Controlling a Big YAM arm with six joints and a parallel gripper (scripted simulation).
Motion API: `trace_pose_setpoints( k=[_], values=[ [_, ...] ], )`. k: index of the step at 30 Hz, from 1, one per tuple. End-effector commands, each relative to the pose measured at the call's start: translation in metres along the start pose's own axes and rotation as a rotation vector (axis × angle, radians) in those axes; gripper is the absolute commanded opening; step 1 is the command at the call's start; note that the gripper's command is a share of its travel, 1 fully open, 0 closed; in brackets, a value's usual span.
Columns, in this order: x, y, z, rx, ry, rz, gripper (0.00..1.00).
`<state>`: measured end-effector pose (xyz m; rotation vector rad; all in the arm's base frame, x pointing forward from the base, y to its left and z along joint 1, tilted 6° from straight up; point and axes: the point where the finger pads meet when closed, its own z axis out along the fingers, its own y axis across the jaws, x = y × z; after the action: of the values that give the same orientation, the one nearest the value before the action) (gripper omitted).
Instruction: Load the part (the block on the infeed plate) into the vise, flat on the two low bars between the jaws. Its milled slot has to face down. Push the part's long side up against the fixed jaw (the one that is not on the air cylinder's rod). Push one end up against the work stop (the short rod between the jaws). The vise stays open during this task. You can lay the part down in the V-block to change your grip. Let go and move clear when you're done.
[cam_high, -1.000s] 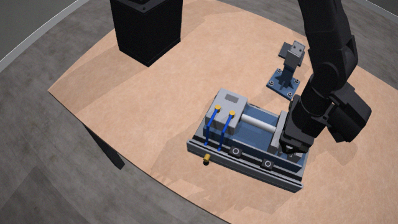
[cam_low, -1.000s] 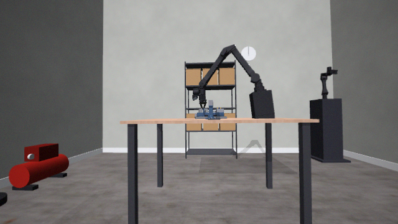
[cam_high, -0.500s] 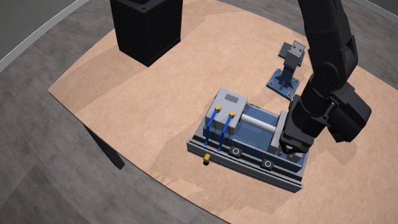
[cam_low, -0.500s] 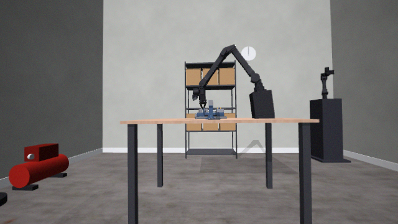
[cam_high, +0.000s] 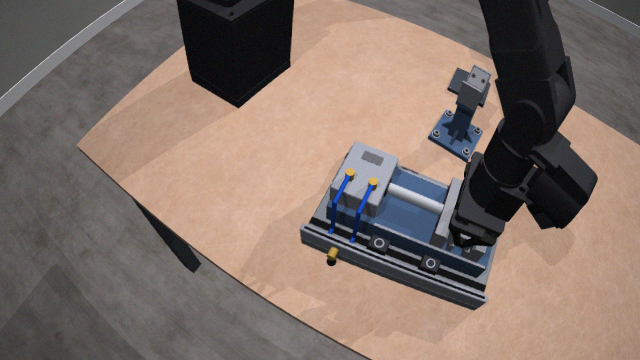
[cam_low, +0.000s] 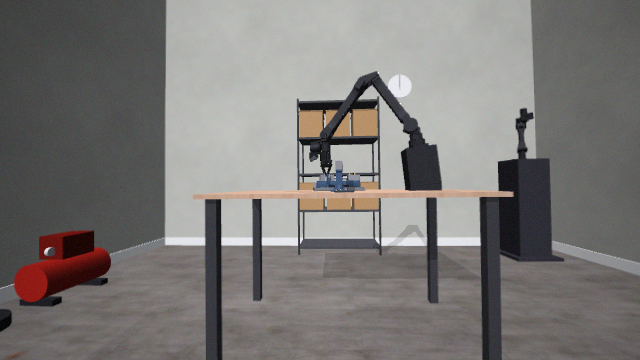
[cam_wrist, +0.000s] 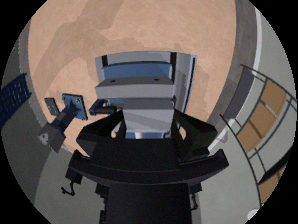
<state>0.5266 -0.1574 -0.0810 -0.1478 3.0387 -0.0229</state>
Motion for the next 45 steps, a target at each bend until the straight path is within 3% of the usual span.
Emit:
trace_pose_setpoints(
  k=[1,45],
  values=[
    [-0.0243,-0.003,-0.0096,0.012,-0.035,-0.001,0.0],
    [-0.0272,-0.0034,-0.0107,0.012,-0.033,0.0,0.0]
  ],
)
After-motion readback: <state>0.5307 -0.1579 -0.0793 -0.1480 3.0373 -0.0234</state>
